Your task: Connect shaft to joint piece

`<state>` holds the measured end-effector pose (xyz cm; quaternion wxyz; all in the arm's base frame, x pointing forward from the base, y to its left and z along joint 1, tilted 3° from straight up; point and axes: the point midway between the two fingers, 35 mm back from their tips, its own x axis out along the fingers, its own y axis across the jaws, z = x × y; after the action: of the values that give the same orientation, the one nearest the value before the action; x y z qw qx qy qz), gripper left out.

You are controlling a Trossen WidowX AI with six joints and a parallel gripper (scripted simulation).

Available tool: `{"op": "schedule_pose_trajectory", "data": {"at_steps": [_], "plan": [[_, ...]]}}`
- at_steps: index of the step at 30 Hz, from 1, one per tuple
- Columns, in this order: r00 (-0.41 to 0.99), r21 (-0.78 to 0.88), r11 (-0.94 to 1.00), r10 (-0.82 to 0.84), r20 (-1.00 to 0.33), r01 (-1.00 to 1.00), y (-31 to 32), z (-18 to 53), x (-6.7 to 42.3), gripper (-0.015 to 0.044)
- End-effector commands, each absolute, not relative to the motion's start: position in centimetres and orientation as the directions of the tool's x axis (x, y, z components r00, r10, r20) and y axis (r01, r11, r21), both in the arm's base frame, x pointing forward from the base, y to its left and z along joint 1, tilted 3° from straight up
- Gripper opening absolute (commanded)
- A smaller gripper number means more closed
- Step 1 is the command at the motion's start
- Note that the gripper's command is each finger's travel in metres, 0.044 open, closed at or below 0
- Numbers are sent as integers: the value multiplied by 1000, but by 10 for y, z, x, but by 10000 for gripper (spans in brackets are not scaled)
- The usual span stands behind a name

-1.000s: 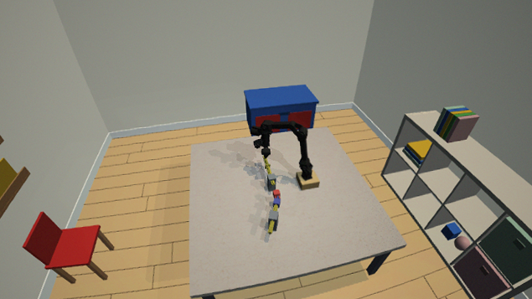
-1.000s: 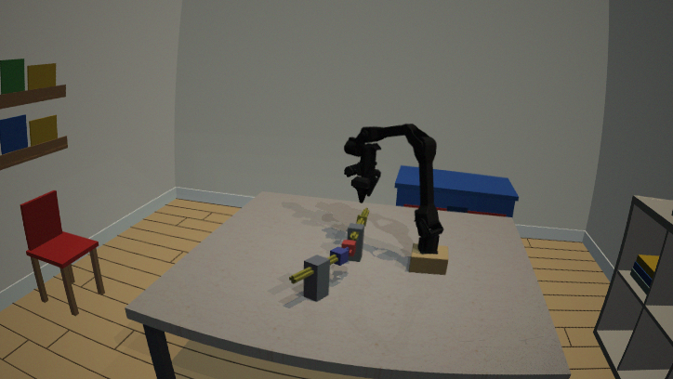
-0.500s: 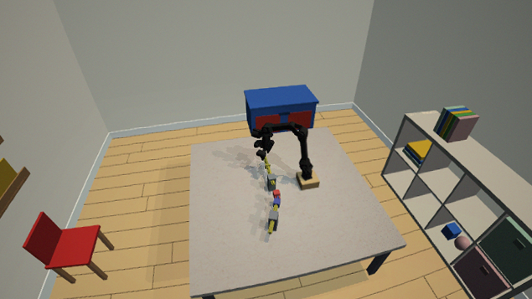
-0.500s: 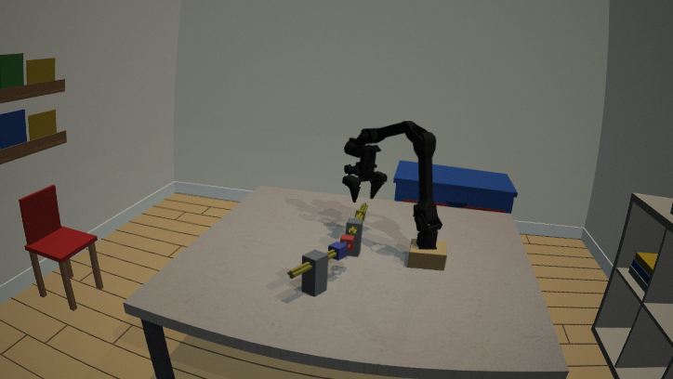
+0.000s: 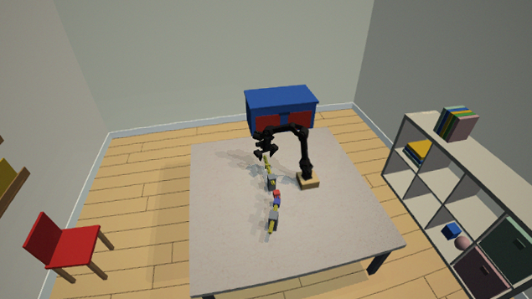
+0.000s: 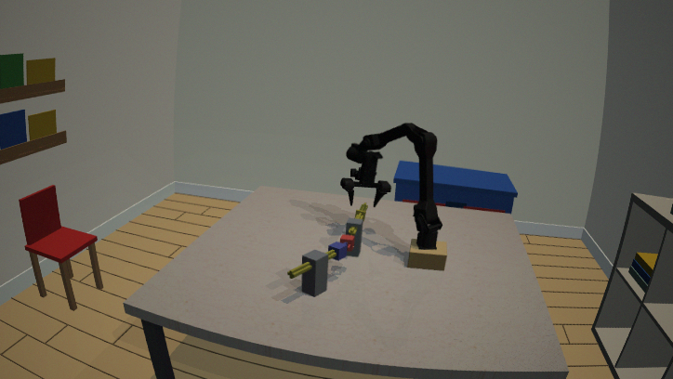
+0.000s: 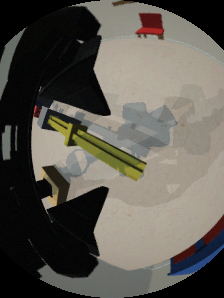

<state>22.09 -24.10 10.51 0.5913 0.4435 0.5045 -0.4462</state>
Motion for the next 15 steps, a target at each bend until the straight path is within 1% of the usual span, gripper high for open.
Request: {"op": "schedule_pose_trajectory", "data": {"at_steps": [1, 8, 15], "plan": [[107, 102, 63, -81, -991, 993, -240, 99, 220, 440], [124, 136, -167, -85, -989, 977, -239, 89, 218, 440], [125, 139, -188, -85, -988, 972, -239, 88, 218, 440]]}}
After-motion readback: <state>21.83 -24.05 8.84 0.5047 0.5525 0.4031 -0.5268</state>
